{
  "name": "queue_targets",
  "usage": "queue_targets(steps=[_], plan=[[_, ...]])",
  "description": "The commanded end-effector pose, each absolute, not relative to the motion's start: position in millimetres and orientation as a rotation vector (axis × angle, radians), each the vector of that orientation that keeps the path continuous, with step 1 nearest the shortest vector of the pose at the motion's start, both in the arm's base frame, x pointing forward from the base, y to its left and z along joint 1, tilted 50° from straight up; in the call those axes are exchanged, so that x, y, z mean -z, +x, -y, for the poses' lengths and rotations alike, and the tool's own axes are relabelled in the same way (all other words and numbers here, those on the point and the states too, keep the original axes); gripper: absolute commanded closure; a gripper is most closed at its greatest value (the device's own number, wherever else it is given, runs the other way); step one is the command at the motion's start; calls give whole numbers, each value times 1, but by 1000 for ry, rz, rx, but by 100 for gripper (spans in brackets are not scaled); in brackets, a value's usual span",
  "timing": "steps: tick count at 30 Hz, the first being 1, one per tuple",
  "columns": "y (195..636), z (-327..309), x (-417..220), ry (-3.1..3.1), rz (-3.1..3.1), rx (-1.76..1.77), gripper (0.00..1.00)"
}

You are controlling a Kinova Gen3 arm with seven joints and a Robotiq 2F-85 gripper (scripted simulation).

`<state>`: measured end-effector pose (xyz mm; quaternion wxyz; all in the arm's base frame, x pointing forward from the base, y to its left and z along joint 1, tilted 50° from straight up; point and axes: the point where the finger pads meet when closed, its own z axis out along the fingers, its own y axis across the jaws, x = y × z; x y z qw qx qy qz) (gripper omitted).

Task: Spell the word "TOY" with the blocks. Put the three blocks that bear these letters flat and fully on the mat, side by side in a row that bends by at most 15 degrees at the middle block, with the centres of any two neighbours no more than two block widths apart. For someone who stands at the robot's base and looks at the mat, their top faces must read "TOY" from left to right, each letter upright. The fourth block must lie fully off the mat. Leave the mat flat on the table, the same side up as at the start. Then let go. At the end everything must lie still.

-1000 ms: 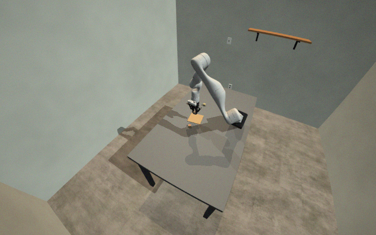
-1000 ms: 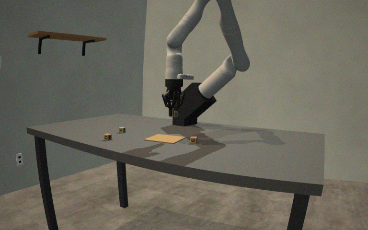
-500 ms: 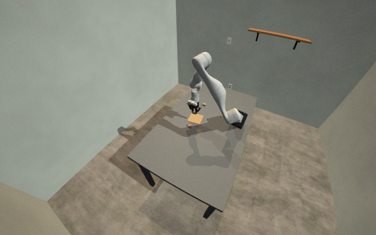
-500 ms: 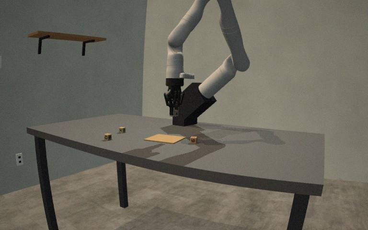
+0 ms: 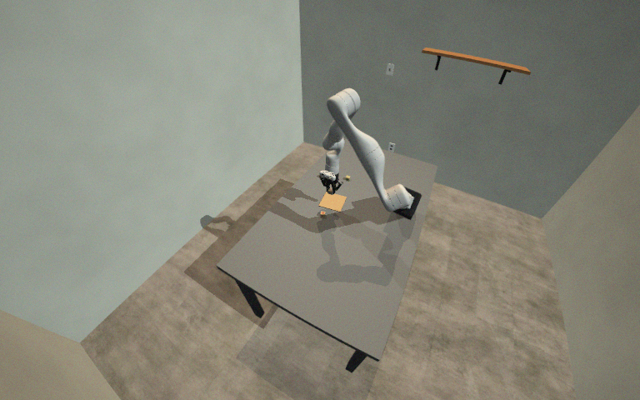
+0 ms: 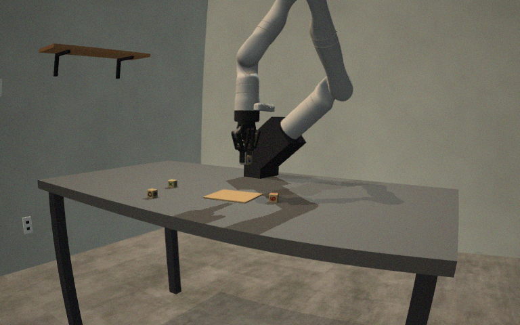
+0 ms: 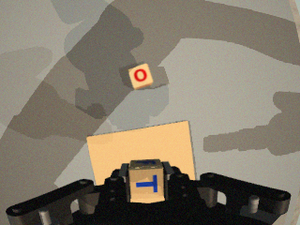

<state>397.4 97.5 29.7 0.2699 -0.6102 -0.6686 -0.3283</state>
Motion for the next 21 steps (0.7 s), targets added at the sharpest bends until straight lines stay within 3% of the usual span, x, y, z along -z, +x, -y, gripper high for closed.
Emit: queue_targets(steps=[1, 21], plan=[[398, -99, -28, -1645, 1802, 885, 79], [400, -154, 17, -1645, 1802, 885, 79]])
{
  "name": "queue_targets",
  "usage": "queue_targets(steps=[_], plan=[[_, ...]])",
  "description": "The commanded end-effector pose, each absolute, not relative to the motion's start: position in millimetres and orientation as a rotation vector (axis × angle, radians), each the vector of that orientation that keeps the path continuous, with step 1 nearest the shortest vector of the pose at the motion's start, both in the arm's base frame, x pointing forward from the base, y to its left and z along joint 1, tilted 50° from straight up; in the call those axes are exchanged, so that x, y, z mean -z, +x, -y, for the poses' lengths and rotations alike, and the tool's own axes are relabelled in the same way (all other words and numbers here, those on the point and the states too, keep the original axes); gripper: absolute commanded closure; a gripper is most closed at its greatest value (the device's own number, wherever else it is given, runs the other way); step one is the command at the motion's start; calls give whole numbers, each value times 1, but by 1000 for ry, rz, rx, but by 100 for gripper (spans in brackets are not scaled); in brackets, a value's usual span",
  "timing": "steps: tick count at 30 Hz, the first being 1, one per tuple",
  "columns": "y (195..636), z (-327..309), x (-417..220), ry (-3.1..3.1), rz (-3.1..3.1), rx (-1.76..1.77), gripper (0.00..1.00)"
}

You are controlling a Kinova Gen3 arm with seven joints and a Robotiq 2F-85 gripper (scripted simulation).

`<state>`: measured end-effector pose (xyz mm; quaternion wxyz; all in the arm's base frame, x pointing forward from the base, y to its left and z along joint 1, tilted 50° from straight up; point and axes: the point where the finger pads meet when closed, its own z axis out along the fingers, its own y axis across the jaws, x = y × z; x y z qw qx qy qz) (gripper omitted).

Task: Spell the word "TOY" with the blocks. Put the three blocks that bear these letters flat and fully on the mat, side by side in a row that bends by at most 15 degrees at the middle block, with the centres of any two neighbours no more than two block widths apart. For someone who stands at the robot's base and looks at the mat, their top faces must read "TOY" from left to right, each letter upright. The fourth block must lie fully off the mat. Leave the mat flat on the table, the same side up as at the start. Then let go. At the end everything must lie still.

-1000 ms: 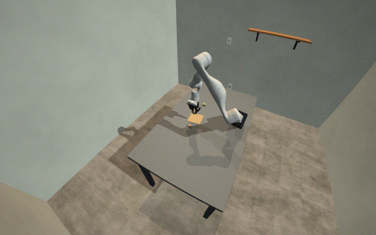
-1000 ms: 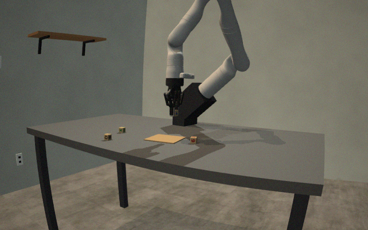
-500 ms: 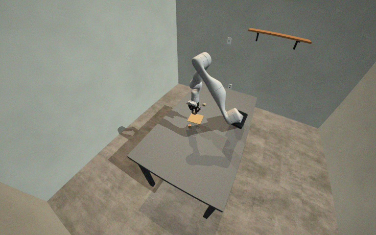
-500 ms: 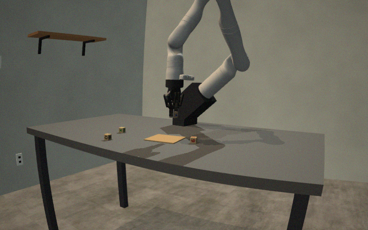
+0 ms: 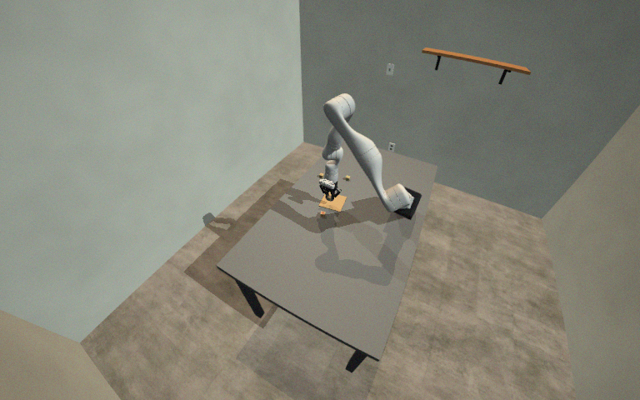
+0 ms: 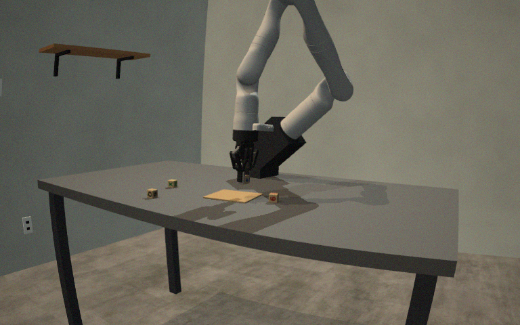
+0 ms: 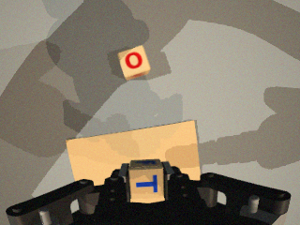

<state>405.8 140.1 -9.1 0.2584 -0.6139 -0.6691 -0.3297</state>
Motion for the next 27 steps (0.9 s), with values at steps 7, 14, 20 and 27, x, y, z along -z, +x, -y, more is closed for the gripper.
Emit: queue_targets(steps=[7, 14, 20, 27], plan=[[401, -166, 27, -1645, 1802, 885, 79], [401, -170, 31, -1645, 1802, 885, 79], [401, -170, 31, -1645, 1802, 885, 79], [401, -170, 31, -1645, 1802, 885, 79]])
